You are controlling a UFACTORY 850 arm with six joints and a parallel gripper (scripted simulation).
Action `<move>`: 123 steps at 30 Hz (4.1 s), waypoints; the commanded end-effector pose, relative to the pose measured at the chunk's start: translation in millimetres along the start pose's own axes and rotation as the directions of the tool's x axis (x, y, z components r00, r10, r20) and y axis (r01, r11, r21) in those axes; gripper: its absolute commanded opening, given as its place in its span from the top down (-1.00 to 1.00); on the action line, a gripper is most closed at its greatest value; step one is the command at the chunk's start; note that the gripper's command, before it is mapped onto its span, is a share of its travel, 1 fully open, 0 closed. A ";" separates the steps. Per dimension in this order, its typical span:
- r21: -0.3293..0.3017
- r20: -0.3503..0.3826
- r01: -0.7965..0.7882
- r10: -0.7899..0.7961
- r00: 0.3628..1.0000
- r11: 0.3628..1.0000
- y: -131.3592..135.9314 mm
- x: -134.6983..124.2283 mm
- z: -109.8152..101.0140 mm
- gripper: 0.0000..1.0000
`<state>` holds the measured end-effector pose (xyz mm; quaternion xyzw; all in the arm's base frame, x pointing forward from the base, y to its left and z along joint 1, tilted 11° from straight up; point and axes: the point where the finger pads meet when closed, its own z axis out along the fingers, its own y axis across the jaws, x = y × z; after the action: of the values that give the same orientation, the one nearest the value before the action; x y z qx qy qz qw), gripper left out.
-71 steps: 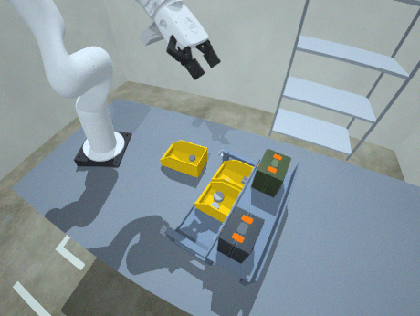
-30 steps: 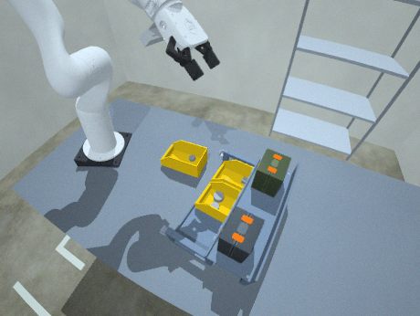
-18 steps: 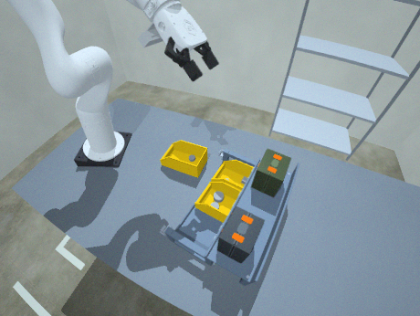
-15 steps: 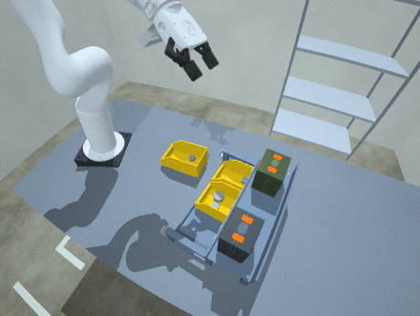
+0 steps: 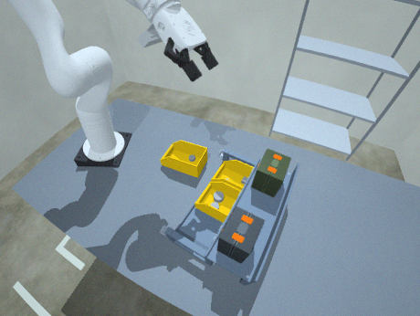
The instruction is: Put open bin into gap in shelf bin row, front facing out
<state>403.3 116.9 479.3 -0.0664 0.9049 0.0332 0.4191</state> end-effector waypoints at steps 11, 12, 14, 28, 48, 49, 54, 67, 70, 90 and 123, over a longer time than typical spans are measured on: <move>0.000 0.002 0.000 0.000 1.000 1.000 -0.2 -0.3 -0.5 -1.00; 0.000 0.002 0.000 0.000 1.000 1.000 -0.2 -0.3 -0.5 -1.00; 0.000 0.002 0.000 0.000 1.000 1.000 -0.2 -0.3 -0.5 -1.00; 0.000 0.002 0.000 0.000 1.000 1.000 -0.2 -0.3 -0.5 -1.00; 0.000 0.002 0.000 0.000 1.000 1.000 -0.2 -0.3 -0.5 -1.00; 0.000 0.002 0.000 0.000 1.000 1.000 -0.2 -0.3 -0.5 -1.00; 0.000 0.002 0.000 0.000 1.000 1.000 -0.2 -0.3 -0.5 -1.00; 0.000 0.002 0.000 0.000 1.000 1.000 -0.2 -0.3 -0.5 -1.00; 0.000 0.002 0.000 0.000 1.000 1.000 -0.2 -0.3 -0.5 -1.00; -0.007 -0.050 0.001 -0.002 0.999 1.000 -0.2 -0.3 -0.5 -1.00; -0.059 -0.475 0.002 -0.030 0.880 0.998 -0.7 -0.1 -0.4 -1.00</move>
<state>402.8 116.2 478.6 -0.0914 0.9781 0.0376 0.1832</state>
